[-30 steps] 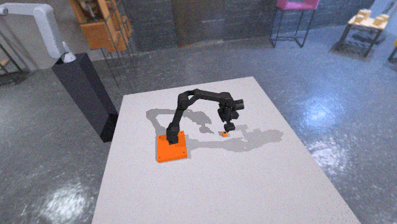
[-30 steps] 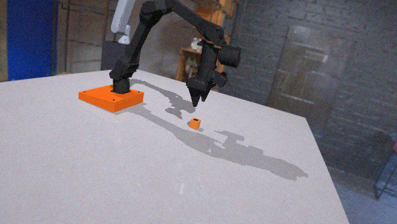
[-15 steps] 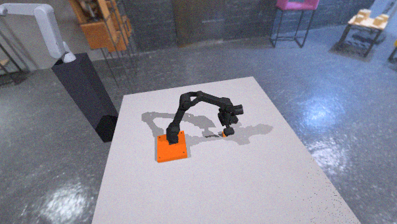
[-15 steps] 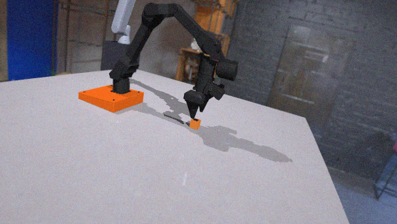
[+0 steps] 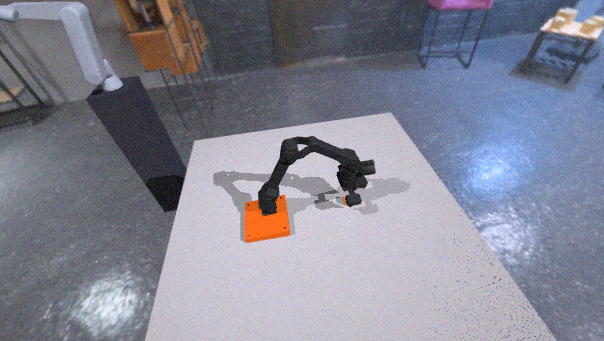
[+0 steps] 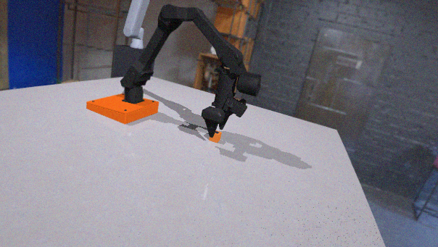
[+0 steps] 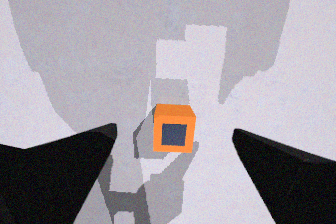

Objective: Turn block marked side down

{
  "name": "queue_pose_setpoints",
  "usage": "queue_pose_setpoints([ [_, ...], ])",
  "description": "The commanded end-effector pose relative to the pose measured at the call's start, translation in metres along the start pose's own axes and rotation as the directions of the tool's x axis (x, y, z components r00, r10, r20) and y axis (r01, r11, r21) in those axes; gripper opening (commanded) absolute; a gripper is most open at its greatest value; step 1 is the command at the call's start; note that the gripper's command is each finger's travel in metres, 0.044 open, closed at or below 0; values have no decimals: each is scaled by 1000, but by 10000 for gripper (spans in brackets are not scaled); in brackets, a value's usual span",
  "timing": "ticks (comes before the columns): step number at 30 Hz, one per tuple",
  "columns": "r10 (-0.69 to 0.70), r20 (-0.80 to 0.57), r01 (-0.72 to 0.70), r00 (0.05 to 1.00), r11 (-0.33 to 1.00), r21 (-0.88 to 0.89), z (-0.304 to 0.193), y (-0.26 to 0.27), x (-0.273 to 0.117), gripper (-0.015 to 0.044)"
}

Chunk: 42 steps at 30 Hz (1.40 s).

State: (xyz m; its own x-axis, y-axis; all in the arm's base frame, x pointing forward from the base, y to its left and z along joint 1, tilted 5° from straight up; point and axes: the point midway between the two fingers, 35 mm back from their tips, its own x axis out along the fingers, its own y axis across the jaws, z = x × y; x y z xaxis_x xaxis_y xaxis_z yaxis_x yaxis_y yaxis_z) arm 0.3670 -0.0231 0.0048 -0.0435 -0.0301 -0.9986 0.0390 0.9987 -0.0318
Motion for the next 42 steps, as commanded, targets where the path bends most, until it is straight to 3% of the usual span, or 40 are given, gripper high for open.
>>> queue_pose_setpoints([
  [1,3,-5,-3,1000,1000,5,-2,0,7,440],
  [7,3,-5,-3,1000,1000,5,-2,1,15,440],
  [18,3,-5,-3,1000,1000,5,-2,1,15,151],
  [34,3,-5,-3,1000,1000,5,-2,1,15,45],
  [36,3,-5,-3,1000,1000,5,-2,0,10,0],
  [42,3,-5,-3,1000,1000,5,-2,0,-16,0],
])
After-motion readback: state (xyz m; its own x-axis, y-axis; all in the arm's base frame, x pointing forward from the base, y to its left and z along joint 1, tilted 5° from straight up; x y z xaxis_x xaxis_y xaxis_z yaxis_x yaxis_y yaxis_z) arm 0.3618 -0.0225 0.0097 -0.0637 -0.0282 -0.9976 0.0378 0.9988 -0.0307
